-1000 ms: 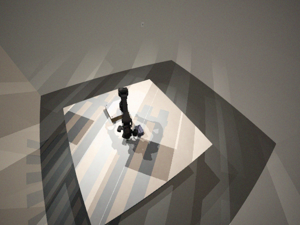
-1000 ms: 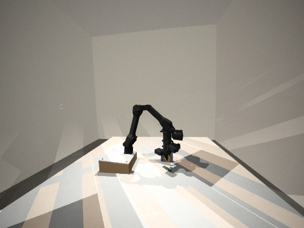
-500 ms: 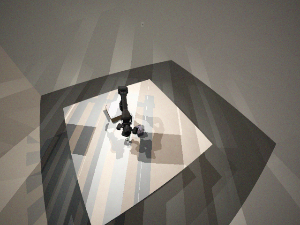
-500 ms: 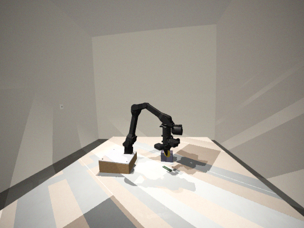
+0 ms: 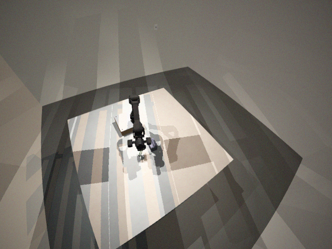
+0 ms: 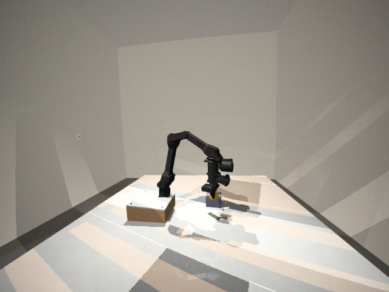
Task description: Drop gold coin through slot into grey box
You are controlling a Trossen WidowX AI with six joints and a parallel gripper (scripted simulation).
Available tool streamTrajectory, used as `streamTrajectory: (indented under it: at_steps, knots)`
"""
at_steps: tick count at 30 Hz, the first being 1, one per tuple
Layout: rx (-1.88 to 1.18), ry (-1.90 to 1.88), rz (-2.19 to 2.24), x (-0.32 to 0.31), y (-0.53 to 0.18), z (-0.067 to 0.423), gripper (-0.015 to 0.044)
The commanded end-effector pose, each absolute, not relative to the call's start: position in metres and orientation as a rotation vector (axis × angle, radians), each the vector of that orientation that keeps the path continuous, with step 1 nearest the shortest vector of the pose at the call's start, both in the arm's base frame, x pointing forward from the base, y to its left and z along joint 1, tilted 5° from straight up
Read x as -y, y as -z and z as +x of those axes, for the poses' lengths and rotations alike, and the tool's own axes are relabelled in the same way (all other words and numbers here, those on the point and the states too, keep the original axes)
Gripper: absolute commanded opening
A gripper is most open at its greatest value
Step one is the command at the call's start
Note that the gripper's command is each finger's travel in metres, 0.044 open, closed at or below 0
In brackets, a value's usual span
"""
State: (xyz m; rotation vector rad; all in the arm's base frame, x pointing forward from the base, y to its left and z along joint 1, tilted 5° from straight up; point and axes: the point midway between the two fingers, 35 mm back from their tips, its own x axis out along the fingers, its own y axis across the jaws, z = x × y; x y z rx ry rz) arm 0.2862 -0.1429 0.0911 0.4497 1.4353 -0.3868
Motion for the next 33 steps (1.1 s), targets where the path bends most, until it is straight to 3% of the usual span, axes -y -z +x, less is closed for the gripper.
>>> streamTrajectory:
  at_steps: [1, 33]
  knots:
    - [-1.453, 0.275, 0.321, 0.142, -0.092, 0.285, 0.0000]
    - [-1.456, 0.212, 0.264, 0.089, -0.095, 0.300, 0.0000]
